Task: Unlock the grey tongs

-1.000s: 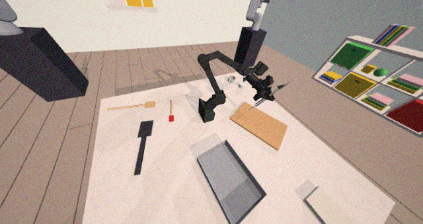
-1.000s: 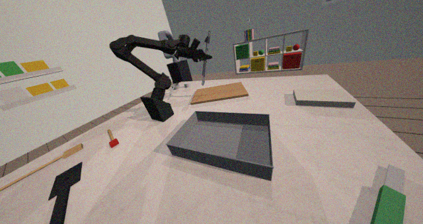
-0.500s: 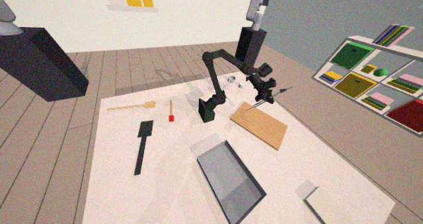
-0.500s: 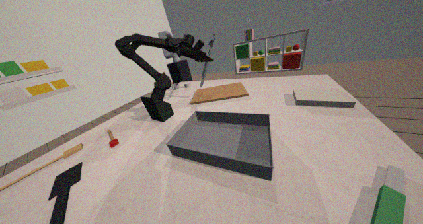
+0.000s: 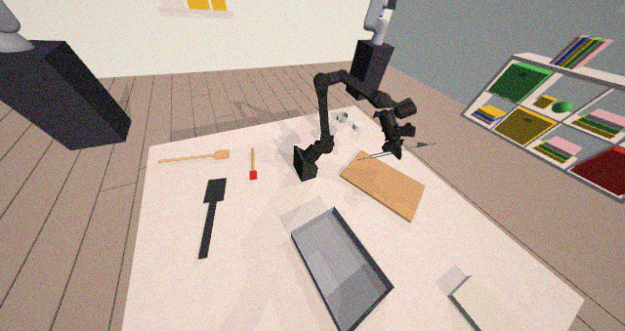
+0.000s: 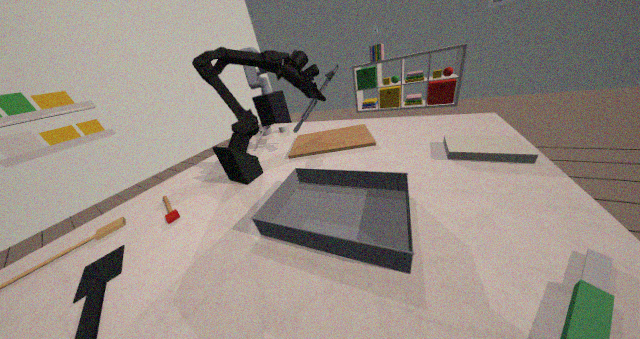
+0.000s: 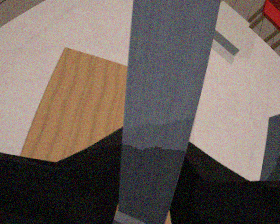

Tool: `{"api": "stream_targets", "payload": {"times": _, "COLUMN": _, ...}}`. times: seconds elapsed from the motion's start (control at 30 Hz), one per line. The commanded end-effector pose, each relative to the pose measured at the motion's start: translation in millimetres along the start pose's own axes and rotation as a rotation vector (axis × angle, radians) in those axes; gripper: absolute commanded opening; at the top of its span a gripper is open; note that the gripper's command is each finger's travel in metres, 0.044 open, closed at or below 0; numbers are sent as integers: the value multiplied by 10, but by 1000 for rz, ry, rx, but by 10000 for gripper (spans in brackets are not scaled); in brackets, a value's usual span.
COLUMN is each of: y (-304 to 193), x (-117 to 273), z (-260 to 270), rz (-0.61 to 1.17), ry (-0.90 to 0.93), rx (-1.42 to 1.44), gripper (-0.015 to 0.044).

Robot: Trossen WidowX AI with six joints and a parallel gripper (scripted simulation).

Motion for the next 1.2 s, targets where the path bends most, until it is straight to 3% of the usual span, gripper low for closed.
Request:
{"api": "stream_targets", "payload": {"times": 0.0, "y": 66, "x": -42, "z": 31, "rz": 82, "ry": -20, "rx": 31, "gripper": -150}}
{"api": "stream_targets", "payload": {"times": 1.17, "y": 517, "x": -465, "z": -13, "rz": 737, "ry": -4, "rx": -98, "gripper": -150}}
Point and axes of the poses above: the point midway between the two fingers, 35 mm back from their tips, its own x axis back along the fingers, its own z axis across the jaws, y = z × x, the point moved 9 cm from there along x, back along the fingers, and after that the axes turned 14 degrees about -x, right-handed, at the moved point
